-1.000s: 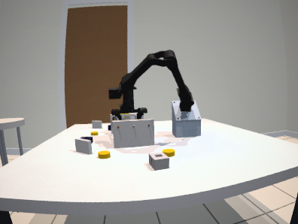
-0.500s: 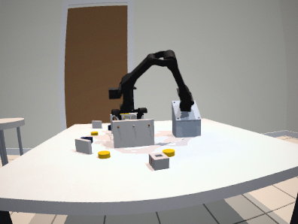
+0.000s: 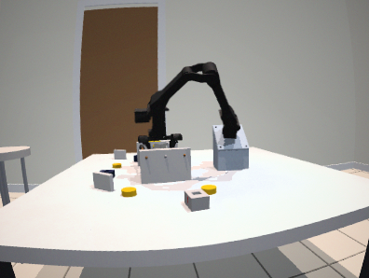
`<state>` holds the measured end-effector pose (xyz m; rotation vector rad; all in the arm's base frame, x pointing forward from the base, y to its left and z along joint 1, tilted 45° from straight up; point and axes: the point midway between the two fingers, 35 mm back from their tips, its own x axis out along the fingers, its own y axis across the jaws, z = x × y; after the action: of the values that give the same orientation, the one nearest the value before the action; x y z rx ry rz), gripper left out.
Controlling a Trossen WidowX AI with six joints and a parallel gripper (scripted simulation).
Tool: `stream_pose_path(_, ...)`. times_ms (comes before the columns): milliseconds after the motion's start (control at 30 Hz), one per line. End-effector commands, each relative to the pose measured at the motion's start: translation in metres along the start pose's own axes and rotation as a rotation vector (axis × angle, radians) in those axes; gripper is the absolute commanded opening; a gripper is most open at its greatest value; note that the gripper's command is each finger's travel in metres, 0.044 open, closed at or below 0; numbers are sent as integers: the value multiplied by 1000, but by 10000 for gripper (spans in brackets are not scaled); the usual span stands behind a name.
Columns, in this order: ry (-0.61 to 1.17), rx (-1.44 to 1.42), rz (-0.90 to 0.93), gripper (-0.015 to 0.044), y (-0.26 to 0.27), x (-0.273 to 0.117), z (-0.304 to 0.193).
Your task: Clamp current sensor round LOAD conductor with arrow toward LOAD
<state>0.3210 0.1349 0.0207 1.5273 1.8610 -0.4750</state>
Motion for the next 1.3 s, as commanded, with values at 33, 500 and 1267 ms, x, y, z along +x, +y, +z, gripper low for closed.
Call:
stream_pose_path(33, 0, 0, 0, 0, 0, 0, 0)
stream_pose_path(500, 0, 0, 0, 0, 0, 0, 0)
stream_pose_path(1267, 0, 0, 0, 289, 0, 0, 0)
